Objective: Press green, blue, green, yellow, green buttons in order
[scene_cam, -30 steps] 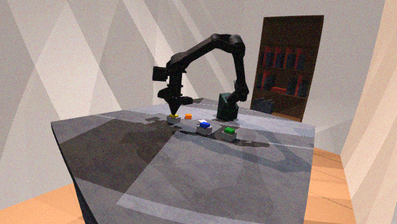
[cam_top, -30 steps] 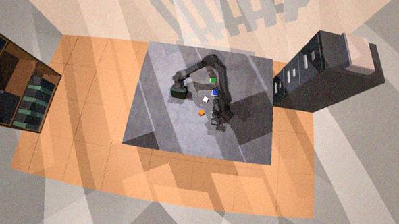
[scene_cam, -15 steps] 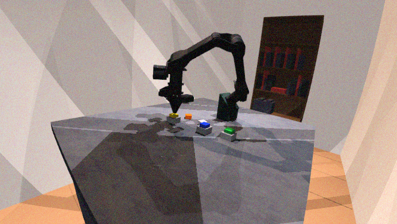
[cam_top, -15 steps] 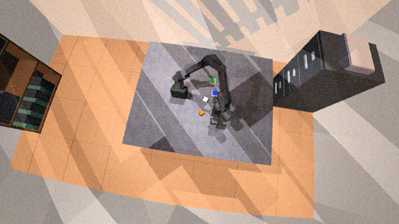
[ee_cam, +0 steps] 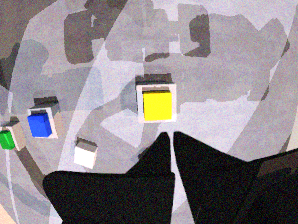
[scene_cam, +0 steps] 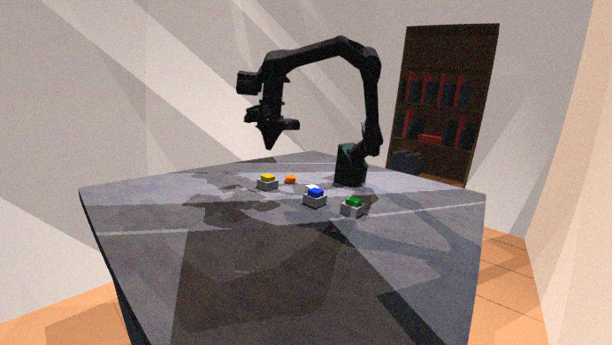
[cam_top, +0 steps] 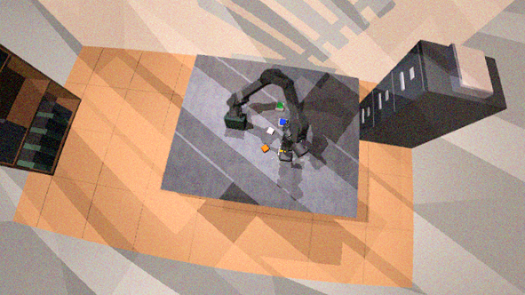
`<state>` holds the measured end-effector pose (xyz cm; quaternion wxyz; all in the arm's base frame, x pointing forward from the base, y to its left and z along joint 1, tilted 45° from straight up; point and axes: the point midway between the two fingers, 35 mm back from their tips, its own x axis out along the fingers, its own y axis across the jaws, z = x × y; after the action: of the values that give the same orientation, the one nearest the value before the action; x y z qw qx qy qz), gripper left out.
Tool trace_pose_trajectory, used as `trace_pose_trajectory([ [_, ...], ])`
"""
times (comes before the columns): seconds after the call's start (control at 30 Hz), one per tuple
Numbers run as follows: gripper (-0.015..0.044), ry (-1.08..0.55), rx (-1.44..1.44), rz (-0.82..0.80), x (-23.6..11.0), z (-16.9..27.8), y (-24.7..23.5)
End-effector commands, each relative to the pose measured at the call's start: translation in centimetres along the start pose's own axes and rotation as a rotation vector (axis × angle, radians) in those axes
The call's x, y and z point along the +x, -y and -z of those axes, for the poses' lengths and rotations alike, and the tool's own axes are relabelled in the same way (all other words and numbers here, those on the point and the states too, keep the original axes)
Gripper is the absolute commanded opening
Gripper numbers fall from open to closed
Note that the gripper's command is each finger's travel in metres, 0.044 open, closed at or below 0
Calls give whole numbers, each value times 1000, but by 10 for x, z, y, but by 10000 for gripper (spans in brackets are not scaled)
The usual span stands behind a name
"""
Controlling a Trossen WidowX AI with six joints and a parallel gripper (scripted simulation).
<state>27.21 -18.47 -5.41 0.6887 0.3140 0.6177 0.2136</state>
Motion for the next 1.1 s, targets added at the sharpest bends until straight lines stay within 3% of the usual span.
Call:
trace_pose_trajectory([
  [0.0, 20, -10, -6, -1, -7, 0, -4],
  [0.3, 20, -8, 3, 17, -19, -9, -137],
  [0.63, 20, -14, 0, -15, -10, 44, -271],
  [0.97, 20, -15, -1, -18, -6, 50, -278],
  [1.07, 20, -14, -2, -17, 30, 49, -279],
])
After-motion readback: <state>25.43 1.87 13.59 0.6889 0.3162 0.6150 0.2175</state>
